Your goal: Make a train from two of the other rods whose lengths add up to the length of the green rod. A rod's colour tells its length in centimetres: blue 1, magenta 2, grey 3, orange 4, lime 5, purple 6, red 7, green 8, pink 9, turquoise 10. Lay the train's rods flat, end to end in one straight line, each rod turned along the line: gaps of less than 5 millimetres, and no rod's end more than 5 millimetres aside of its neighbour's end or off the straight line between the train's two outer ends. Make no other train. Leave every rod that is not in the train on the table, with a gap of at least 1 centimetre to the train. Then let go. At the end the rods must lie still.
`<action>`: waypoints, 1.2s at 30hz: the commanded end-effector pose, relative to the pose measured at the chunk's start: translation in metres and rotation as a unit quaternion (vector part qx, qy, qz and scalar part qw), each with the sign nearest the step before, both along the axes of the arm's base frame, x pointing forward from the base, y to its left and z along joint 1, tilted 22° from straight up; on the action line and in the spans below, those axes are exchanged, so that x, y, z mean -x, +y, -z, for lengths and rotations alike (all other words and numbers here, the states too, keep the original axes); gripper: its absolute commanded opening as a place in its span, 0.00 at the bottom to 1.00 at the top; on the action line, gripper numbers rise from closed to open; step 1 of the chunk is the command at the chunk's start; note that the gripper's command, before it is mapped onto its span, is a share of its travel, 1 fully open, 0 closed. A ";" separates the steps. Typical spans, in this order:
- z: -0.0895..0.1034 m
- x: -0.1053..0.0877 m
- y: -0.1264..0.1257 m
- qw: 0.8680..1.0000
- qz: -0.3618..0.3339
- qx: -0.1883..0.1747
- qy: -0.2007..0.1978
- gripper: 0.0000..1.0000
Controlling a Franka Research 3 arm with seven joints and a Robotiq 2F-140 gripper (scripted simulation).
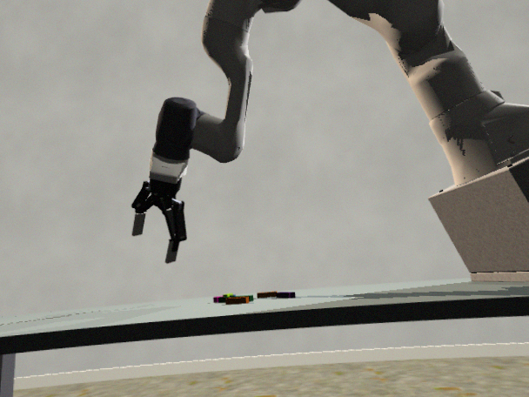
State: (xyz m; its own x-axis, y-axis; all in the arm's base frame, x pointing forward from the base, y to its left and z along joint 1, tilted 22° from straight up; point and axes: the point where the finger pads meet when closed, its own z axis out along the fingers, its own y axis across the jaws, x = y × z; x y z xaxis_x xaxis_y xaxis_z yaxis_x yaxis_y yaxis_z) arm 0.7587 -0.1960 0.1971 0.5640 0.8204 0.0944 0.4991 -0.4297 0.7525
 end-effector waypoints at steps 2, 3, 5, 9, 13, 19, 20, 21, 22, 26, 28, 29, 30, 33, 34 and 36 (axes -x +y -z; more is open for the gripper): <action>-0.001 0.000 0.002 1.000 -0.006 0.002 0.002 1.00; -0.001 0.000 0.002 1.000 -0.006 0.002 0.002 1.00; 0.019 0.019 0.024 0.999 -0.010 -0.030 0.020 1.00; 0.019 0.019 0.024 0.999 -0.010 -0.030 0.020 1.00; 0.019 0.019 0.024 0.999 -0.010 -0.030 0.020 1.00; 0.019 0.019 0.024 0.999 -0.010 -0.030 0.020 1.00; 0.019 0.019 0.024 0.999 -0.010 -0.030 0.020 1.00; 0.019 0.019 0.024 0.999 -0.010 -0.030 0.020 1.00; 0.019 0.019 0.024 0.999 -0.010 -0.030 0.020 1.00; 0.019 0.019 0.024 0.999 -0.010 -0.030 0.020 1.00; 0.037 0.039 0.046 0.997 -0.015 -0.061 0.037 1.00; 0.037 0.039 0.046 0.997 -0.015 -0.061 0.037 1.00; 0.037 0.039 0.046 0.997 -0.015 -0.061 0.037 1.00; 0.037 0.039 0.046 0.997 -0.015 -0.061 0.037 1.00; 0.037 0.039 0.046 0.997 -0.015 -0.061 0.037 1.00; 0.037 0.039 0.046 0.997 -0.015 -0.061 0.037 1.00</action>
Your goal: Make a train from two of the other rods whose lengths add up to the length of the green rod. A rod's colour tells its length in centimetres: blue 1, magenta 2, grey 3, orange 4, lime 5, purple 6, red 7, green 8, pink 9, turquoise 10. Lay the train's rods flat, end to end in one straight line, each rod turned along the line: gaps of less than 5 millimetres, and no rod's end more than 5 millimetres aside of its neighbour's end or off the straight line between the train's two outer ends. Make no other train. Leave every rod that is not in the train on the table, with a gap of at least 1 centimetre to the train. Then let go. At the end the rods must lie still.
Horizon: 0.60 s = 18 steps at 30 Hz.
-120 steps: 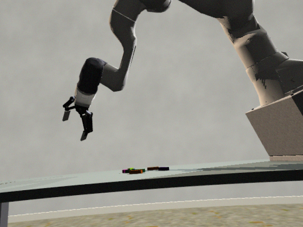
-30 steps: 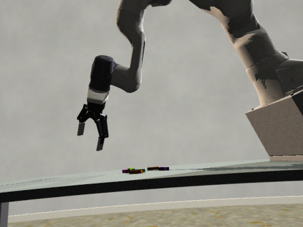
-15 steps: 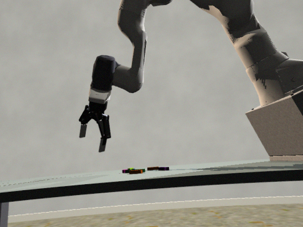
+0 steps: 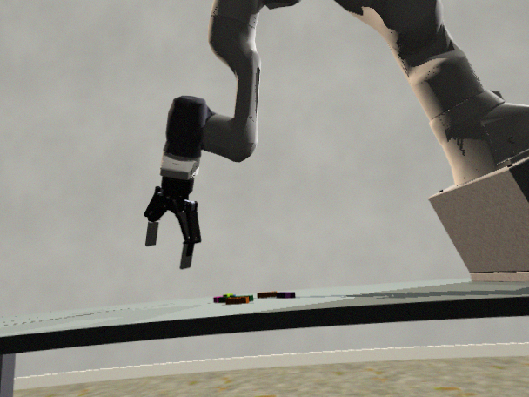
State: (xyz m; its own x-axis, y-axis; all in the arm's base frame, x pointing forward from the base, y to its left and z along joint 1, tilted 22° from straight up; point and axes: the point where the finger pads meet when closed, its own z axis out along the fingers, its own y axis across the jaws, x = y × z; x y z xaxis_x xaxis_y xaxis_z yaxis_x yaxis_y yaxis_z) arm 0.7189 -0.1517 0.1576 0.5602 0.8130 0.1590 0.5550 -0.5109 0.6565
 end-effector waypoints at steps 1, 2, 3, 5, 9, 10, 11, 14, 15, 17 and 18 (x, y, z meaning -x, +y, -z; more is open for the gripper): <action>-0.003 -0.001 0.002 1.000 -0.008 0.002 0.002 1.00; -0.003 -0.001 0.002 1.000 -0.008 0.002 0.002 1.00; -0.003 -0.001 0.002 1.000 -0.008 0.002 0.002 1.00; -0.003 -0.001 0.002 1.000 -0.008 0.002 0.002 1.00; -0.003 -0.001 0.002 1.000 -0.008 0.002 0.002 1.00; -0.003 -0.001 0.002 1.000 -0.008 0.002 0.002 1.00; -0.003 -0.001 0.002 1.000 -0.008 0.002 0.002 1.00; -0.003 -0.001 0.002 1.000 -0.008 0.002 0.002 1.00; -0.003 -0.001 0.002 1.000 -0.008 0.002 0.002 1.00; 0.013 0.020 0.024 0.999 -0.013 -0.028 0.018 1.00; 0.013 0.020 0.024 0.999 -0.013 -0.028 0.018 1.00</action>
